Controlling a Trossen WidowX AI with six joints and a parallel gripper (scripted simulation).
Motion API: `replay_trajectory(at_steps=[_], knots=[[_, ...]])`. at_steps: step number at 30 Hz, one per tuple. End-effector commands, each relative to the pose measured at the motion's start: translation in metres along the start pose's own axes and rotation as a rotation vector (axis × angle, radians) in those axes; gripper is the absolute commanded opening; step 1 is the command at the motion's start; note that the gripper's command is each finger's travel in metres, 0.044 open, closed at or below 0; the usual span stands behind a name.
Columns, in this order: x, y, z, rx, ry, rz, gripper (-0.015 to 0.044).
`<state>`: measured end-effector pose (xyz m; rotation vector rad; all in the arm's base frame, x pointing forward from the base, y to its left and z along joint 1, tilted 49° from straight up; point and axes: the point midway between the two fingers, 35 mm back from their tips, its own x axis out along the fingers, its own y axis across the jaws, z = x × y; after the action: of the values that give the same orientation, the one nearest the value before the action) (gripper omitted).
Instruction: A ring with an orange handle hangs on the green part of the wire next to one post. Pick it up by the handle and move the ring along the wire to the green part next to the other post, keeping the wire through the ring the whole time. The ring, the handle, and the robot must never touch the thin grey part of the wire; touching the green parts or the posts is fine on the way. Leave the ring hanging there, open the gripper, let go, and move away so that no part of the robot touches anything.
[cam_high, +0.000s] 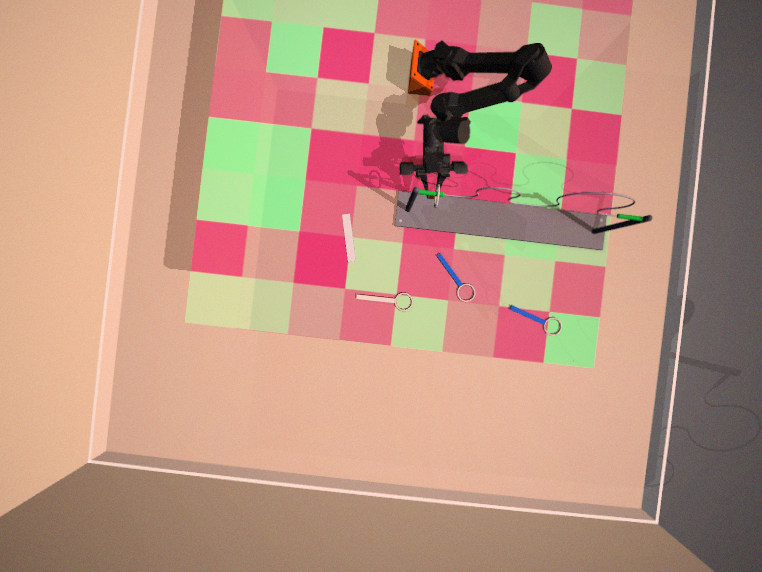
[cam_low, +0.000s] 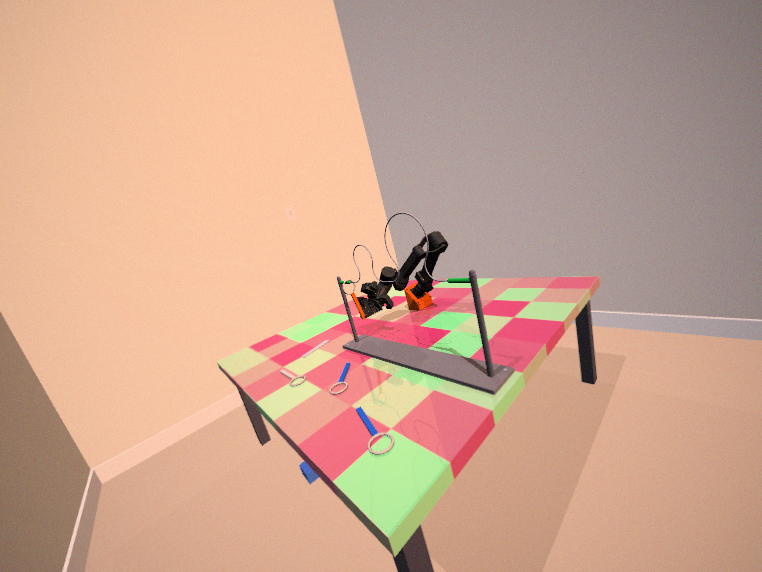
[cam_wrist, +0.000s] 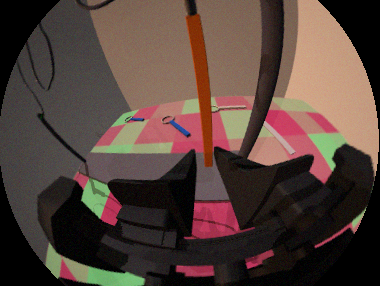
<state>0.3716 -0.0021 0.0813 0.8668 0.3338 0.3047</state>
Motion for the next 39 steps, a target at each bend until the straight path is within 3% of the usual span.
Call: replay_trajectory(at_steps=[1,13,35,39], knots=[[-0.004,0.0,0.0,0.0,0.001,-0.001,0.016],[-0.049,-0.001,0.0,0.006,0.001,-0.005,0.016],[-0.05,-0.001,0.0,0.006,0.001,-0.005,0.016],[-0.08,-0.001,-0.003,0.011,-0.002,-0.006,0.0265]])
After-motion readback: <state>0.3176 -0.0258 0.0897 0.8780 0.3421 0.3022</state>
